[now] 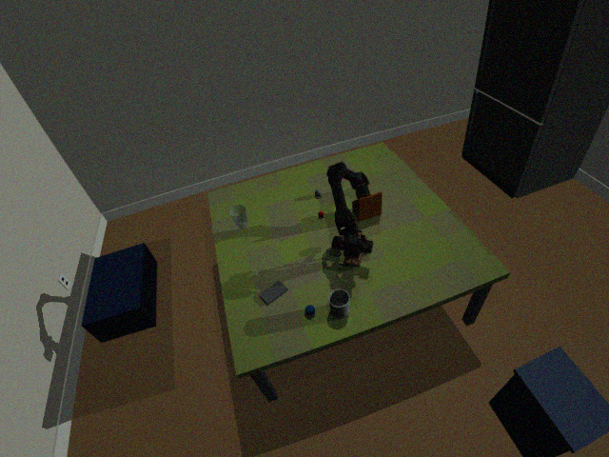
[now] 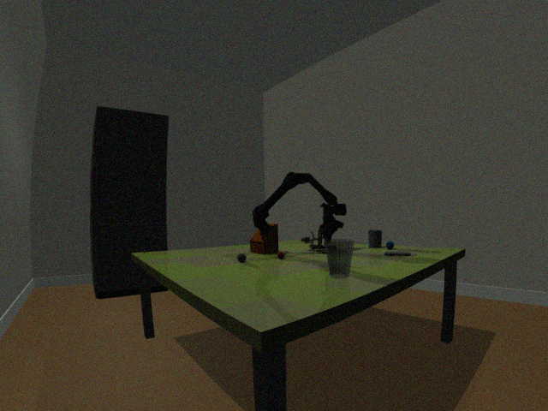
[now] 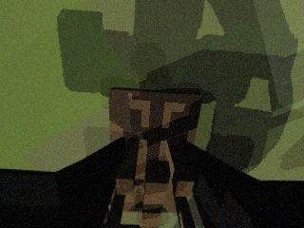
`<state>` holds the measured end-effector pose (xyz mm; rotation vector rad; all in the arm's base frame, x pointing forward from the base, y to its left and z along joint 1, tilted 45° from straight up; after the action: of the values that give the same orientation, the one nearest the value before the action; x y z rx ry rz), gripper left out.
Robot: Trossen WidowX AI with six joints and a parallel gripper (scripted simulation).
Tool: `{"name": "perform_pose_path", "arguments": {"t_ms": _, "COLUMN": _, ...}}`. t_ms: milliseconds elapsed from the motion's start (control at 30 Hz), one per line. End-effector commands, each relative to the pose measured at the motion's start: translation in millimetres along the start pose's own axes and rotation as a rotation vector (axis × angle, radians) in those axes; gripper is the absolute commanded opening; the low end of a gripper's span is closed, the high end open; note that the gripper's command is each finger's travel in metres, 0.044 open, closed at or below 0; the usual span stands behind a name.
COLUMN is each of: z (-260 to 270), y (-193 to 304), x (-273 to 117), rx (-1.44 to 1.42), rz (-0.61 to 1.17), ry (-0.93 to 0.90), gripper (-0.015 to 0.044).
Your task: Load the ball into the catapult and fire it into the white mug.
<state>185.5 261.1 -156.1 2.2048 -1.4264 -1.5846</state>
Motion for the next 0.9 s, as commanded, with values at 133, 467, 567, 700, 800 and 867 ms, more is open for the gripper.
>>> {"name": "perform_pose_path", "arguments": {"t_ms": 133, "z": 0, "y": -3, "x": -39, "rx": 0.009, "rz": -0.039, "ry": -0.007, "gripper": 0.0000}}
{"name": "perform_pose_path", "arguments": {"t_ms": 467, "z": 0, "y": -4, "x": -26, "rx": 0.008, "rz": -0.039, "ry": -0.006, "gripper": 0.0000}}
{"name": "perform_pose_path", "arguments": {"t_ms": 567, "z": 0, "y": -5, "x": -21, "rx": 0.008, "rz": -0.039, "ry": -0.006, "gripper": 0.0000}}
{"name": "perform_pose_path", "arguments": {"t_ms": 700, "z": 0, "y": -5, "x": -14, "rx": 0.008, "rz": -0.038, "ry": -0.005, "gripper": 0.0000}}
{"name": "perform_pose_path", "arguments": {"t_ms": 800, "z": -1, "y": -5, "x": -9, "rx": 0.007, "rz": -0.038, "ry": -0.005, "gripper": 0.0000}}
{"name": "perform_pose_path", "arguments": {"t_ms": 867, "z": -1, "y": -5, "x": -6, "rx": 0.007, "rz": -0.038, "ry": -0.005, "gripper": 0.0000}}
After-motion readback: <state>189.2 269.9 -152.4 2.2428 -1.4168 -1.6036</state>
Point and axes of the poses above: the point midway between the two fingers, 35 mm back from their tips, its own x axis out along the fingers, its own z axis across the jaws, y = z × x, the point moved 10 cm from there along -x, back along the fingers, and after that the axes turned 6 degrees about x, right-handed, at the moved point
